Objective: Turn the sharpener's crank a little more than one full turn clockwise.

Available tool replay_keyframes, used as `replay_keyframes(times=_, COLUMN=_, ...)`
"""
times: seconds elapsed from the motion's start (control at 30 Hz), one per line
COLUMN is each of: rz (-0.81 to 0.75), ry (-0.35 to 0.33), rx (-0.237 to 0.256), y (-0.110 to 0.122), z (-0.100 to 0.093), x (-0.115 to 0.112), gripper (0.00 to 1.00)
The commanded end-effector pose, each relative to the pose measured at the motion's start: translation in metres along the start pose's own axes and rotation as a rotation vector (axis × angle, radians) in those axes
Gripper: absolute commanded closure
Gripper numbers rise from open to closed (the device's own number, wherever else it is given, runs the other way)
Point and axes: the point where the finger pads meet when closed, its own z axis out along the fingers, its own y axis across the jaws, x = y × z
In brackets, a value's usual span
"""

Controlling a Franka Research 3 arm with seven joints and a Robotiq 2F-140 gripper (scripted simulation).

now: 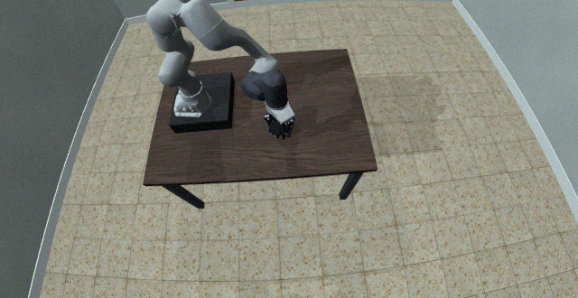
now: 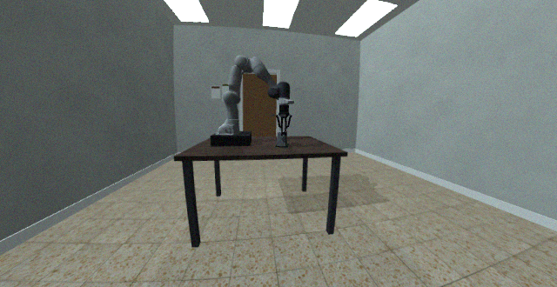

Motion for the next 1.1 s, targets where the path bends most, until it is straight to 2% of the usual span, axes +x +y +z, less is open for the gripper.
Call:
replay_keyframes(times=0.0, rz=-0.003, ry=-0.002, rx=0.0, y=-0.003, z=0.003, x=0.0, gripper=0.9)
replay_keyframes(times=0.47, rz=-0.003, ry=-0.002, rx=0.0, y=-0.016, z=0.015, x=0.0, gripper=0.9)
replay_keyframes(times=1.07, rz=-0.003, ry=-0.002, rx=0.0, y=-0.023, z=0.027, x=0.0, gripper=0.9)
